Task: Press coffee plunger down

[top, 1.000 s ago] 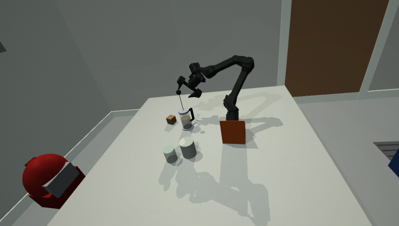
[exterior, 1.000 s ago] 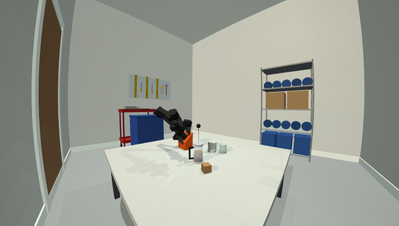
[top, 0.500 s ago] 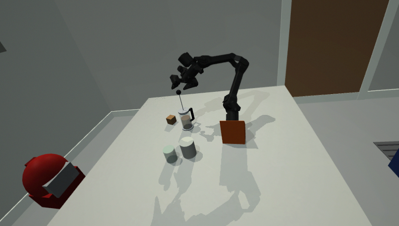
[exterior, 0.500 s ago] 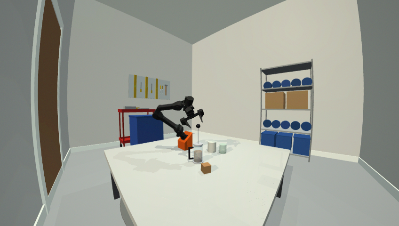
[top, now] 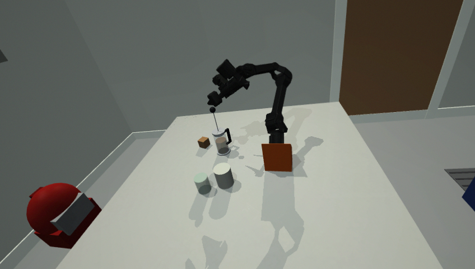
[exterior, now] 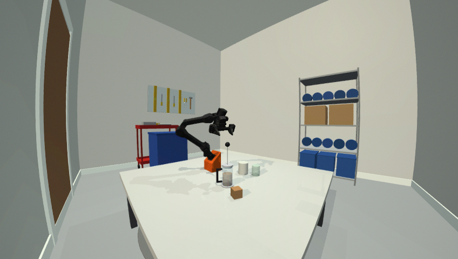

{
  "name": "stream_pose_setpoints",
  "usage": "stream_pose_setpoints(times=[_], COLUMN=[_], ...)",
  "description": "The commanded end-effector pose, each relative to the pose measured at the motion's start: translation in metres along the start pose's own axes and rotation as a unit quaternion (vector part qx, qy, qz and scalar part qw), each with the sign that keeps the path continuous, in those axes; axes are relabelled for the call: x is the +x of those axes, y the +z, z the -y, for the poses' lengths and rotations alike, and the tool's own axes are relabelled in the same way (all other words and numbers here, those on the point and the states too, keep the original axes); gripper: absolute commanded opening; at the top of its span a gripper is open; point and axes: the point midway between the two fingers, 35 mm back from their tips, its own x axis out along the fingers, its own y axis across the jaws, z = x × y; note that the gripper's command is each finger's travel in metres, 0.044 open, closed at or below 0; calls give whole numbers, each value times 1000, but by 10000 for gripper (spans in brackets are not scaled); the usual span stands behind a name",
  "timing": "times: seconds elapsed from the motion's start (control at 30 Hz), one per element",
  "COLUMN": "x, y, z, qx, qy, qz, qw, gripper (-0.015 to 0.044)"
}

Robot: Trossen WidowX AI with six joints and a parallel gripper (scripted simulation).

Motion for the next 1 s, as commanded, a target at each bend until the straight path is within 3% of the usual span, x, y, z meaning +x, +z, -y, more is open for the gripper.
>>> stream_pose_setpoints(times=[0.0, 0.97], x=[12, 53], y=[-22, -32], z=[3, 4], qx=[-3, -3], qy=[-1, -2], qz=[1, 3], qw=[1000, 1000], gripper=[440, 440])
